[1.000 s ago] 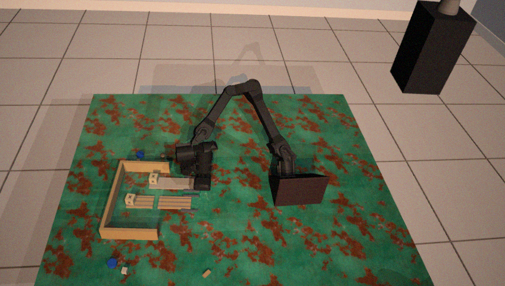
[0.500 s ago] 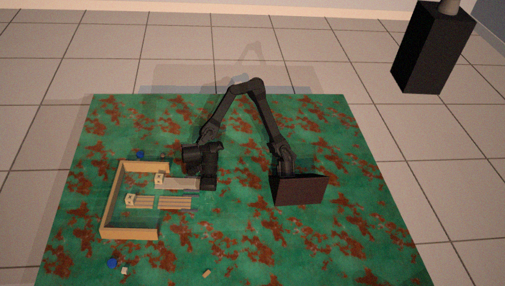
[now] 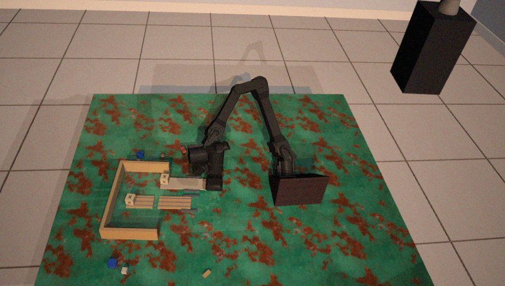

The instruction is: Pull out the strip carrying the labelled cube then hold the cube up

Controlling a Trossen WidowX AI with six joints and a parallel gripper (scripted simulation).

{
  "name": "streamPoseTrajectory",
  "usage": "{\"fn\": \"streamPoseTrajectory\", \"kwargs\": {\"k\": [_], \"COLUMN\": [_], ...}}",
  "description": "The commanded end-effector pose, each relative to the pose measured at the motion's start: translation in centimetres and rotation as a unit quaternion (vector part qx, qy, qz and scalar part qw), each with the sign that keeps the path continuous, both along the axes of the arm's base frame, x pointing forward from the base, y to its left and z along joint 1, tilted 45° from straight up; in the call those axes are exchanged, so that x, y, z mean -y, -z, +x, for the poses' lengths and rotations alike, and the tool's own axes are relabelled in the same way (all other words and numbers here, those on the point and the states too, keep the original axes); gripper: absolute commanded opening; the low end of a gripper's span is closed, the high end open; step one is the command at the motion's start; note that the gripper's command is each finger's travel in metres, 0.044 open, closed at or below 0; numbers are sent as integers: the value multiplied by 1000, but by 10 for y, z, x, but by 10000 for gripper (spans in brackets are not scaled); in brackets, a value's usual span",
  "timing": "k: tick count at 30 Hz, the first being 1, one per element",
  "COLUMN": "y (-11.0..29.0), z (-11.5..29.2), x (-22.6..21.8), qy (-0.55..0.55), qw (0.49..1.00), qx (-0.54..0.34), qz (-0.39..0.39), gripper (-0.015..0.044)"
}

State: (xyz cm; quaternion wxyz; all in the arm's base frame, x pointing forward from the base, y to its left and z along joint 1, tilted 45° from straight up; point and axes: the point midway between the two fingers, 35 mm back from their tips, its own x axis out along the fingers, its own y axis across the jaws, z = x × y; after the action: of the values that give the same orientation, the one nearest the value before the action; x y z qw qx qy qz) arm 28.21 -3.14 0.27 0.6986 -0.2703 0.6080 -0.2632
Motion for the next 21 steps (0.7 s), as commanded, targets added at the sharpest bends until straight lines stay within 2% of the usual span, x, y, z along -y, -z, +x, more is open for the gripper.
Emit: {"fn": "streamPoseTrajectory", "kwargs": {"k": [1,21], "y": [5,8], "z": [-14,-43], "x": [4,6], "qy": [7,7], "qw": [1000,1000], "qx": [-12,-13], "qz": [1,1], "gripper": [0,0]}}
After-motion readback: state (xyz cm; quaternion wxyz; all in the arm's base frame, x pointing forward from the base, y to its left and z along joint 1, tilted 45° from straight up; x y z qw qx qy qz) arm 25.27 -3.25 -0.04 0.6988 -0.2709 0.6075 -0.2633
